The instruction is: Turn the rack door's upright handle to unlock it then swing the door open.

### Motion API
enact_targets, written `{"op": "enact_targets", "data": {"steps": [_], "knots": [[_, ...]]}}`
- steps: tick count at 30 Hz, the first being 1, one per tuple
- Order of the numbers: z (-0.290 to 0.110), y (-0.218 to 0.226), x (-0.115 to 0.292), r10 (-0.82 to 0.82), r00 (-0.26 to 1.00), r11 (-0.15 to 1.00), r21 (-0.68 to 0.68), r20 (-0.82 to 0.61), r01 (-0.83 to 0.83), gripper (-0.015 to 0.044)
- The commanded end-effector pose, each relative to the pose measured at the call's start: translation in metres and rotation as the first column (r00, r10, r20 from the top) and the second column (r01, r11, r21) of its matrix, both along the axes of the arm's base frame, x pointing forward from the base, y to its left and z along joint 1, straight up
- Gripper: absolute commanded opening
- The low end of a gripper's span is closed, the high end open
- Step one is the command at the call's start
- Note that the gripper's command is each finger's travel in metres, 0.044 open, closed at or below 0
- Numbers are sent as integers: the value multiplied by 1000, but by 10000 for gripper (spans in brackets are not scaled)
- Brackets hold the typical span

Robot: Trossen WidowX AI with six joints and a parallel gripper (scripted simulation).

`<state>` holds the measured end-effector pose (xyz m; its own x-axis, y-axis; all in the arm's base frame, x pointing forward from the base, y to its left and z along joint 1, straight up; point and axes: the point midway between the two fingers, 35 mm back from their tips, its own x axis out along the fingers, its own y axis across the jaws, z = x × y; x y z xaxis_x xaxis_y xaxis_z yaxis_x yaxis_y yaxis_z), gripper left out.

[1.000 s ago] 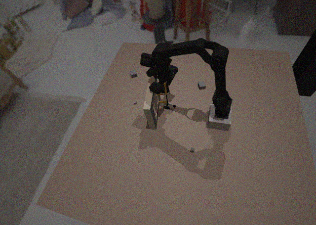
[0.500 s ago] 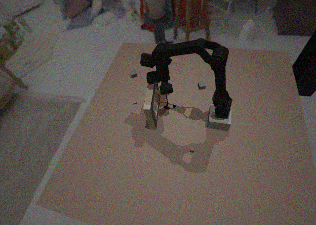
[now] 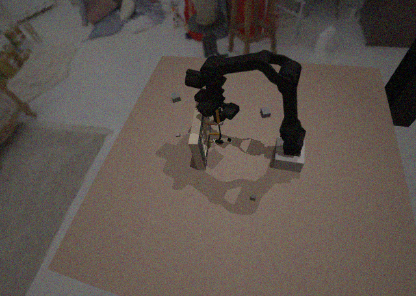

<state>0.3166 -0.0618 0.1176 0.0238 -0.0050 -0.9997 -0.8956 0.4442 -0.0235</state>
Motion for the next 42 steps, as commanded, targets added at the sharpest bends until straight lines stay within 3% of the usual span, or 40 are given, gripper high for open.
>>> {"op": "enact_targets", "data": {"steps": [1,13,22,42], "knots": [[-1,1,1,197,980,980,-1,4,-197,292],[-1,2,1,688,725,725,-14,-4,-688,292],[-1,2,1,694,720,720,-15,-4,-694,292],[-1,2,1,694,720,720,-15,-4,-694,158]]}}
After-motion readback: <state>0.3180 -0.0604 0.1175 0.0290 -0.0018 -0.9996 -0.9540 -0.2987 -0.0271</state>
